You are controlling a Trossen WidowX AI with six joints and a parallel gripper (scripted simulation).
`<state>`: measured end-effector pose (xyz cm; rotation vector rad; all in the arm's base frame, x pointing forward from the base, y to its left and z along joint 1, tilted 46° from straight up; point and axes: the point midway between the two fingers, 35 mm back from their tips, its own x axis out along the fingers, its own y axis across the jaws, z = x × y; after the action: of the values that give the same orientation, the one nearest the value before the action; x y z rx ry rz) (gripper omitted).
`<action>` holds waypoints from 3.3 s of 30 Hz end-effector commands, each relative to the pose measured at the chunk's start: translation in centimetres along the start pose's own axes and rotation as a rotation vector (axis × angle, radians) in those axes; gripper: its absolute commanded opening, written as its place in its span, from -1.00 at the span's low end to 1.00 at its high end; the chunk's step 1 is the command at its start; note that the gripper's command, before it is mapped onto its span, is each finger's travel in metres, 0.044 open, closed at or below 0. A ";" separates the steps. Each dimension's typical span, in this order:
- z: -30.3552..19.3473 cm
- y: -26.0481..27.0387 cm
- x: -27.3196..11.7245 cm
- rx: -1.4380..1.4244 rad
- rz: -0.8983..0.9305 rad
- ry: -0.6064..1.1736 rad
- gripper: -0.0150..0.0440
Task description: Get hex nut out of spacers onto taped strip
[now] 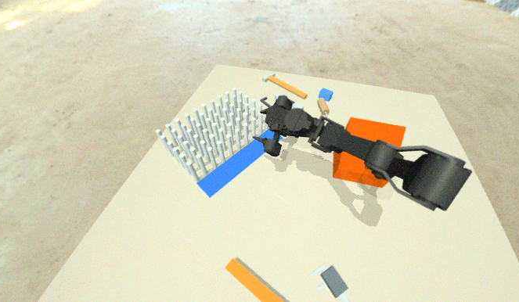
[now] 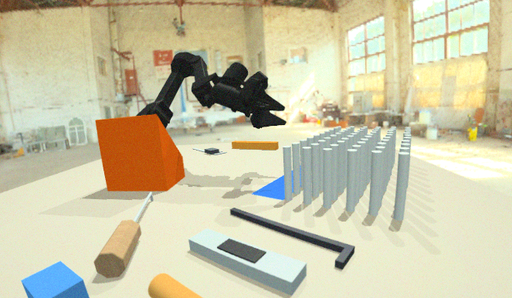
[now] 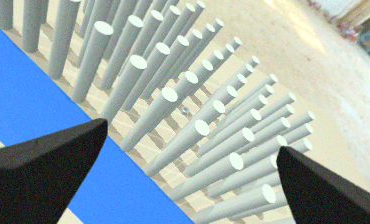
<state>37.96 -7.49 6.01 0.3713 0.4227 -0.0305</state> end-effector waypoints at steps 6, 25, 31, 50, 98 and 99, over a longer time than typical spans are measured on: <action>0.7 -5.2 0.7 -0.162 -0.119 0.077 1.00; -7.8 -21.2 2.2 -0.831 -0.002 0.683 1.00; -10.8 -24.5 1.2 -0.957 0.150 0.797 1.00; -21.0 -31.1 -4.5 -1.276 0.815 0.804 1.00; -25.6 -27.3 -10.7 -1.427 1.382 0.480 1.00; -25.4 -26.6 -11.1 -1.424 1.405 0.500 1.00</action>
<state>15.18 -25.15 -22.48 -0.8269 0.4475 1.6033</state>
